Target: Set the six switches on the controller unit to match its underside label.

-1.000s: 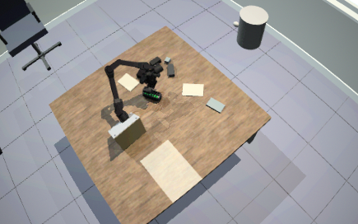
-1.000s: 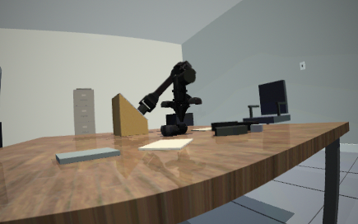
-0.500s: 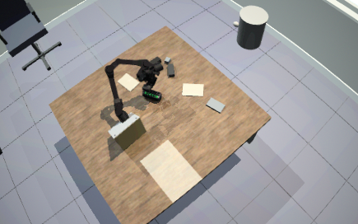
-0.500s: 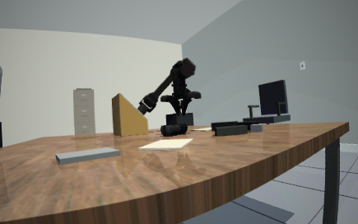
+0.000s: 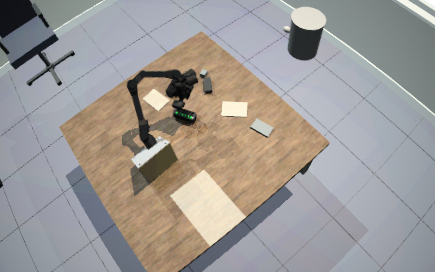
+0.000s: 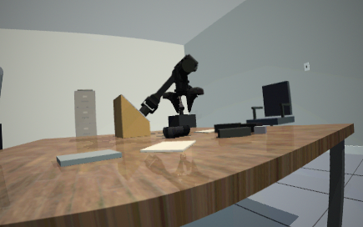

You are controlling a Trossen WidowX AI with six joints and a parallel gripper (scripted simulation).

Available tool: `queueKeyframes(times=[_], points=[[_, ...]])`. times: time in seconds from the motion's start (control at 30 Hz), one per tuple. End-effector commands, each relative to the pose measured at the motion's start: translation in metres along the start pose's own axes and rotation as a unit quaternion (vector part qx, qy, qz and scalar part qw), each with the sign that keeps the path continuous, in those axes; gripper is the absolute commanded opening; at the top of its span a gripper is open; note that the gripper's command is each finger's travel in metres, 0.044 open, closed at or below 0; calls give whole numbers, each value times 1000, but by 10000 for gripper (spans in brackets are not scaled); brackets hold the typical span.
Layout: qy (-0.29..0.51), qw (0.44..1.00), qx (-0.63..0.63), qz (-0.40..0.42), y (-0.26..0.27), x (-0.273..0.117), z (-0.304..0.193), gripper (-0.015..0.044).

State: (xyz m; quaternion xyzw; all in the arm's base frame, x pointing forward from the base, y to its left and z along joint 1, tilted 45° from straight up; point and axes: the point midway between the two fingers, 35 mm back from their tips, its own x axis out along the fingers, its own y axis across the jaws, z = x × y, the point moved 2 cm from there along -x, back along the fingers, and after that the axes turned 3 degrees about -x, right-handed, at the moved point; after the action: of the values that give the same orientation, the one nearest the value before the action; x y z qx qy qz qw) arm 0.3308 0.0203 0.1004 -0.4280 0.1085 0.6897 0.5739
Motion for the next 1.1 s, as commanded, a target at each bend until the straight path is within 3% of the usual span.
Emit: queueKeyframes(times=[0.0, 0.1, 0.5, 1.07], points=[[3, 1000, -4, -1, -1, -2, 0, 79], [3, 1000, -4, -1, -1, -2, 0, 0], [3, 1000, -4, -1, -1, -2, 0, 0], [1, 1000, -1, -1, -1, -1, 0, 440]])
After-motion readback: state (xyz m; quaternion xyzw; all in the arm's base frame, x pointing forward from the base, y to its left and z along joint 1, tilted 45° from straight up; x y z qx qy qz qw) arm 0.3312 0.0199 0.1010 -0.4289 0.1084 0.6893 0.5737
